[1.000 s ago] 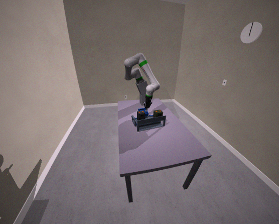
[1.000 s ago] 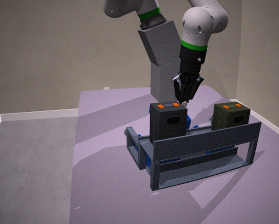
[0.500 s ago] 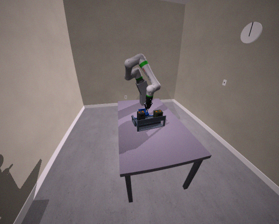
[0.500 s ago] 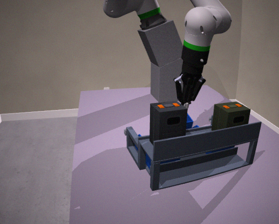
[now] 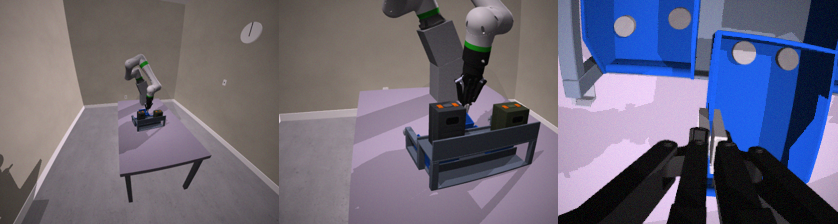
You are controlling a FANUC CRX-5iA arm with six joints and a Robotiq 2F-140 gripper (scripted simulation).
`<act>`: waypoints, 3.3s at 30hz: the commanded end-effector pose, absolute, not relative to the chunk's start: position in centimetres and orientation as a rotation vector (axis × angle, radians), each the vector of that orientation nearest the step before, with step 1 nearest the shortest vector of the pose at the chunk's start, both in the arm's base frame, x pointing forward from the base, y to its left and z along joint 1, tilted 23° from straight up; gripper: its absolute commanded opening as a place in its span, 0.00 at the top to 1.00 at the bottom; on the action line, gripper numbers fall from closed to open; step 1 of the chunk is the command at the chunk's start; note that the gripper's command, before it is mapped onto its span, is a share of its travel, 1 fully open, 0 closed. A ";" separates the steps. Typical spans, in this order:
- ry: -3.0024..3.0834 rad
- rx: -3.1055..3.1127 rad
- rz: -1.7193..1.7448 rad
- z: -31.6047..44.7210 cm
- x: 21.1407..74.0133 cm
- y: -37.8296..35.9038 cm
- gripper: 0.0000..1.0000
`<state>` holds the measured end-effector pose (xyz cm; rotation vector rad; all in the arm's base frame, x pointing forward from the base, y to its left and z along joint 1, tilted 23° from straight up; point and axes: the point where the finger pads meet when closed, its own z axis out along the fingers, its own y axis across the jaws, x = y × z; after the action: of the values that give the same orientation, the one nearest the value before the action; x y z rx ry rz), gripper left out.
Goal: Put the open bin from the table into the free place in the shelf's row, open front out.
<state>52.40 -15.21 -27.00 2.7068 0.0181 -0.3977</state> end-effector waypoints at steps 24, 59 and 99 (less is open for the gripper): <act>0.018 2.707 -0.397 -27.1 54.0 -15.1 1.00; 0.018 2.707 -0.397 -27.1 54.4 -15.1 1.00; 0.018 2.707 -0.397 -27.1 54.4 -15.1 1.00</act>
<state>54.38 -15.11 -27.09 2.7068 0.0181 -0.3980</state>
